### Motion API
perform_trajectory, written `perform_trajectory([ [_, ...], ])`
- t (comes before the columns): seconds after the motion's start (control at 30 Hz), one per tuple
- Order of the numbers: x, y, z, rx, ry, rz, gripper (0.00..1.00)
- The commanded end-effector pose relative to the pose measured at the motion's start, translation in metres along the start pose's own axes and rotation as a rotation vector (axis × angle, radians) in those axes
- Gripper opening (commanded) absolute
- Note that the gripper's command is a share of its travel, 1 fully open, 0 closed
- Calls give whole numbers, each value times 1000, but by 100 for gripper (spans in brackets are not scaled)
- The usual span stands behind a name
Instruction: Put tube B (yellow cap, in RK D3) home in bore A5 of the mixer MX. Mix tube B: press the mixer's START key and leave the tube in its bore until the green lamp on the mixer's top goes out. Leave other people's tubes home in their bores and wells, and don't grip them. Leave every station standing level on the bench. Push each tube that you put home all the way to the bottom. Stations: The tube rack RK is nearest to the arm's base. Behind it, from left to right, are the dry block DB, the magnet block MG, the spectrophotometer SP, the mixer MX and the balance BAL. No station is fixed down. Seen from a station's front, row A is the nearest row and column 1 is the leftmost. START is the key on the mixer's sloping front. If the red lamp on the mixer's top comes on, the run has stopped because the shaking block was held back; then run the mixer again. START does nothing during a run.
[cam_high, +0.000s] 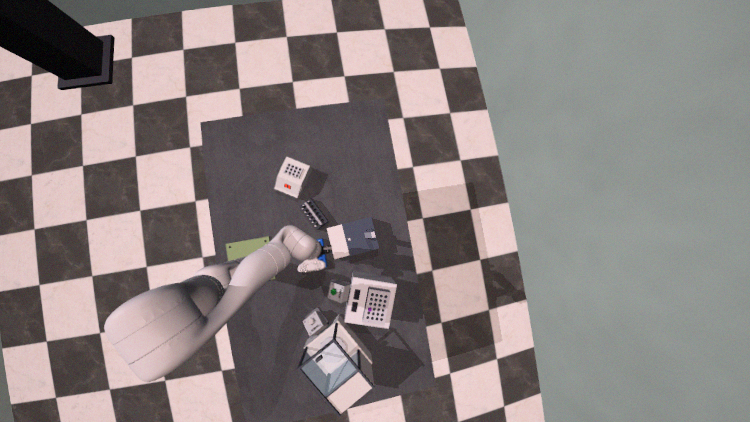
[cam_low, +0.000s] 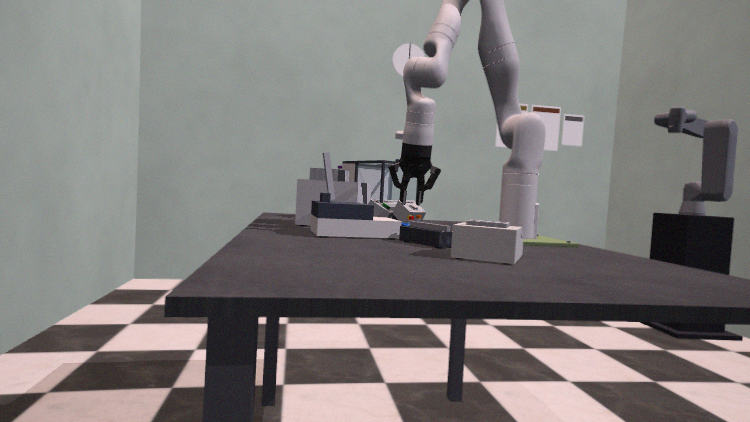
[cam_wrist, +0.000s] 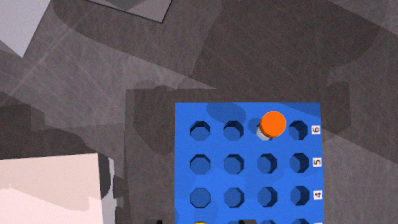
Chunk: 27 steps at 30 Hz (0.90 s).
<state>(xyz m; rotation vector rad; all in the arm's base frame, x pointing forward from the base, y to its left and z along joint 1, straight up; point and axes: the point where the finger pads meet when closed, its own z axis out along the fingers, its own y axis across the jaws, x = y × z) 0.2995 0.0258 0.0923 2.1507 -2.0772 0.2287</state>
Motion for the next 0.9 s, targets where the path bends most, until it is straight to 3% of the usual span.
perform_trajectory([
  [0.0, -1, 0, 3, 1, 0, 0, 42],
  [0.3, -3, 0, 14, 1, 0, 0, 42],
  [0.87, -3, 0, 14, 1, 0, 0, 42],
])
